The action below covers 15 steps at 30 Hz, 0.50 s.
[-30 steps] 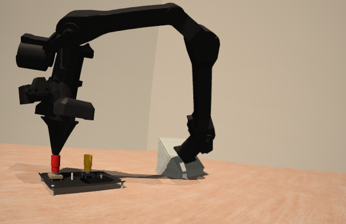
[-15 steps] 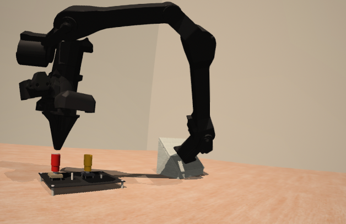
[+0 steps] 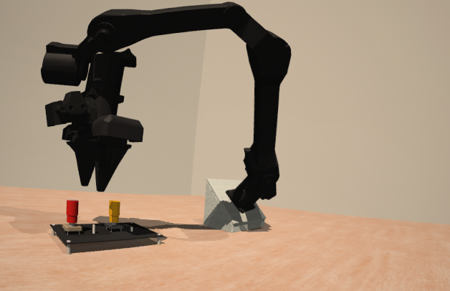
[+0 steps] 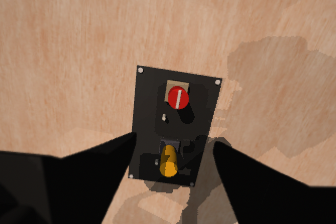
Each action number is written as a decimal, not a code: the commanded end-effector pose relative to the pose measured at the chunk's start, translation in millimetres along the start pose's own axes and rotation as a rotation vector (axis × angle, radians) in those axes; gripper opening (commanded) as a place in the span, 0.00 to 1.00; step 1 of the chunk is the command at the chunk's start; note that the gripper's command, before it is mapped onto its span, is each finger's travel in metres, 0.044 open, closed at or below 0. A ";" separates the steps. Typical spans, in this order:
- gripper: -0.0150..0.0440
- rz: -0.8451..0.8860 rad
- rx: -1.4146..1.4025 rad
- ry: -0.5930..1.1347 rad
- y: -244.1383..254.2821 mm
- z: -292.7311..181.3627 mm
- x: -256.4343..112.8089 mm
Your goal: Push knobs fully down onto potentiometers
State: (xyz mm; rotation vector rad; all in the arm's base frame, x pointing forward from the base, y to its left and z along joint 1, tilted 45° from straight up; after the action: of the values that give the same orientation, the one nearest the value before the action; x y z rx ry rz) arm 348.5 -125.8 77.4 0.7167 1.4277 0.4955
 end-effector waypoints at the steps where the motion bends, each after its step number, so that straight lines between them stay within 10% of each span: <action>1: 0.97 -0.009 0.013 -0.007 -8.7 -48.0 -15.8; 15: 1.00 0.000 0.010 -0.003 -4.3 -167.7 -14.1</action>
State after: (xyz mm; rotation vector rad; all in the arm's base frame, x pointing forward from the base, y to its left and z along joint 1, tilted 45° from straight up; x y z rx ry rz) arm 193.4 -119.6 86.2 0.7341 1.4294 0.4760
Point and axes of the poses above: the point midway between the two fingers, 35 mm back from their tips, its own x axis out along the fingers, its own y axis across the jaws, z = x × y, the point moved 5 cm from there along -x, back along the fingers, and after that the axes turned 5 degrees about x, right-handed, at the moved point
